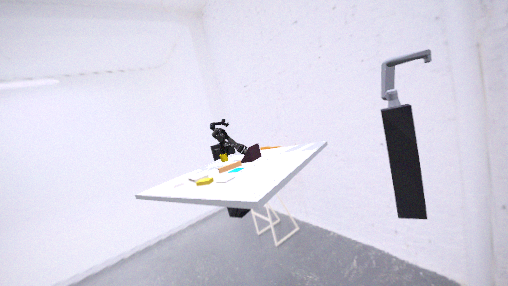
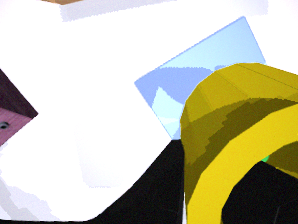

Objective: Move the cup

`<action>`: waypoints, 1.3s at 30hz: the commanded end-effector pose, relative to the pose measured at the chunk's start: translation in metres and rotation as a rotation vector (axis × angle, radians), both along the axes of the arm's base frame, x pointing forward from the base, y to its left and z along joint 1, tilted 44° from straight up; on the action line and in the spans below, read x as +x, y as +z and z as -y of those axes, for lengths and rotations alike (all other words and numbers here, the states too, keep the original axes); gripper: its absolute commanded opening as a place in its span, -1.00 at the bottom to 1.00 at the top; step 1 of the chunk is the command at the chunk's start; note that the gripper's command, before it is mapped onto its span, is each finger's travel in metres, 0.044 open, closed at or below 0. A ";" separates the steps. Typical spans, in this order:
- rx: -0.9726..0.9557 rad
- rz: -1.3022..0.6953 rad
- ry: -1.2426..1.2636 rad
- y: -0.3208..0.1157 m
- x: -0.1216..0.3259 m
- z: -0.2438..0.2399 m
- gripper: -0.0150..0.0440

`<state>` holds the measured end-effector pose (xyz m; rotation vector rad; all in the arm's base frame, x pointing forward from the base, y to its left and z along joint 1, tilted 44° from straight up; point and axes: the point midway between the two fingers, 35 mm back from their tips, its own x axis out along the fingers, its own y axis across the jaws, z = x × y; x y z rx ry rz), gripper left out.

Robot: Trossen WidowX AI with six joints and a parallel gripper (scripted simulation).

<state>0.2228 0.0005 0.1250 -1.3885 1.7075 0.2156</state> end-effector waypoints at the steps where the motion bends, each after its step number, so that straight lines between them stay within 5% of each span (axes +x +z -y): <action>1: 0.007 0.012 -0.004 -0.004 0.005 -0.007 -0.49; 39: 0.011 0.017 -0.006 -0.050 0.036 -0.056 -0.49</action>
